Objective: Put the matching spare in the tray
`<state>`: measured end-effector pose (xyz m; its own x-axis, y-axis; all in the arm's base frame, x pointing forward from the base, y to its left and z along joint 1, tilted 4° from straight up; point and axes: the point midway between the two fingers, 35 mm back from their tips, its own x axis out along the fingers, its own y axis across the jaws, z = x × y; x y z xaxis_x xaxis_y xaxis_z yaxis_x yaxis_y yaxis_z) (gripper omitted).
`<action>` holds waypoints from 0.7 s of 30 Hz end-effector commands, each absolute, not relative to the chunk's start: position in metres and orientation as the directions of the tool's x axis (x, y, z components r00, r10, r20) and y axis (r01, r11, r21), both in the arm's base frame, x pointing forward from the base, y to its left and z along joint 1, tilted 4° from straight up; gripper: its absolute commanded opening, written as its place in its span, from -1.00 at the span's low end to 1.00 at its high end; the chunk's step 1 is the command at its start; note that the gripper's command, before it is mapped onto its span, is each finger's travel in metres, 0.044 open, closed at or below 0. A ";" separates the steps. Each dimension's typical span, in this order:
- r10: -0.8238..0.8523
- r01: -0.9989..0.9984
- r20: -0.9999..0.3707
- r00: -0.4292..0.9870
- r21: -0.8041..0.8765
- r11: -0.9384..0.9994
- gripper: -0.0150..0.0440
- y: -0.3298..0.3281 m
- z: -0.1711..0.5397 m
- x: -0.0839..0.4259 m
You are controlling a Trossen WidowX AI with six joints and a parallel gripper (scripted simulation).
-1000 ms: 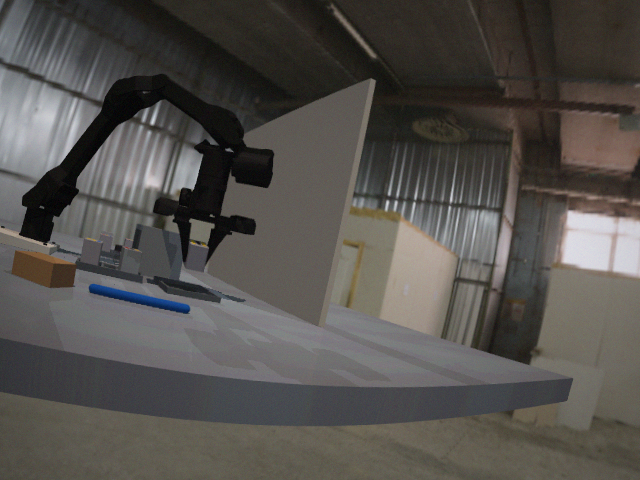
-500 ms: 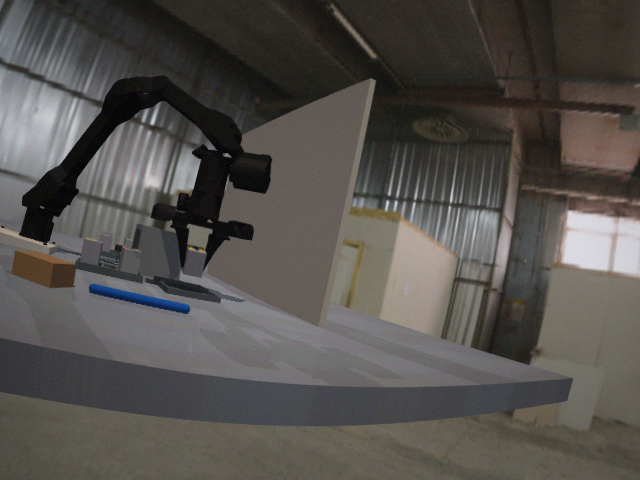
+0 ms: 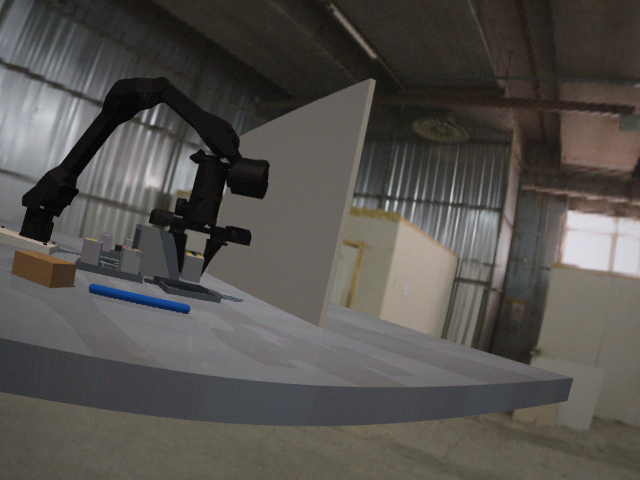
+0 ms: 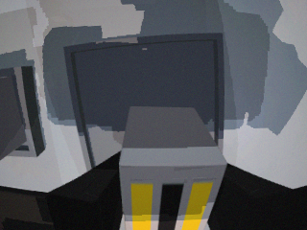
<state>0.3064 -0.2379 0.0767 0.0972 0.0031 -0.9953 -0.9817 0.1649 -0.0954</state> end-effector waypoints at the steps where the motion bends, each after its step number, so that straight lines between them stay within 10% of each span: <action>1: 0.006 -0.981 -0.996 0.091 -0.088 0.171 -0.49 -0.236 0.071 0.305; 12: 0.007 -0.981 -0.996 0.090 -0.088 0.170 -0.49 -0.235 0.066 0.304; 21: 0.004 -0.982 -0.995 0.096 -0.094 0.165 0.31 -0.236 0.069 0.306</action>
<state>0.3053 -0.2363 0.0684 0.0949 0.0051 -0.9955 -0.9820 0.1648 -0.0928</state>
